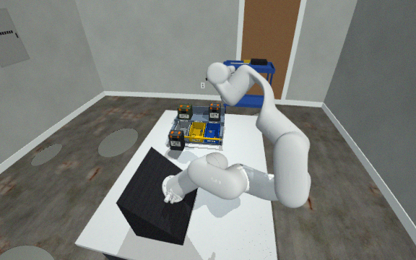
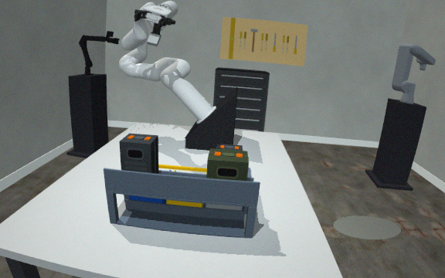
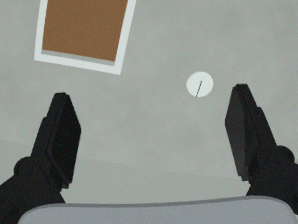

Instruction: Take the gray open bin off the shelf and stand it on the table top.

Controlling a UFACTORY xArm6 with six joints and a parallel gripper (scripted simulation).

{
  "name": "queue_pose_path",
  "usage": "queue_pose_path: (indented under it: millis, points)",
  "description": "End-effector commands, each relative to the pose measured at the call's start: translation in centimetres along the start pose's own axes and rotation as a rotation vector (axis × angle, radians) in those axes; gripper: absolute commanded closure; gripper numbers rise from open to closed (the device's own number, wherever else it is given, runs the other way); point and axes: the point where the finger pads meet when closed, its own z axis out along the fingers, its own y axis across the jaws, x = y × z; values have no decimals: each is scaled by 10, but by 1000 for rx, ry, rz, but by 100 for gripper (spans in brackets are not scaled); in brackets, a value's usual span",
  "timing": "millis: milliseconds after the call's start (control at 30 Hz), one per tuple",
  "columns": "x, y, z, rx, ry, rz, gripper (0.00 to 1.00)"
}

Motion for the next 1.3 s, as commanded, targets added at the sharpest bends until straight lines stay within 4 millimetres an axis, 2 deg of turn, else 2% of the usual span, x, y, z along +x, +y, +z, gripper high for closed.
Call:
queue_pose_path:
  millis: [0,400,567,967,1133,1267]
  points:
    - [18,35,9,-36,204,33,0]
    - [18,35,9,-36,204,33,0]
    - [43,77,19,-79,454,77,0]
    - [43,77,19,-79,454,77,0]
    - [67,119,30,-123,704,121,0]
    - [67,119,30,-123,704,121,0]
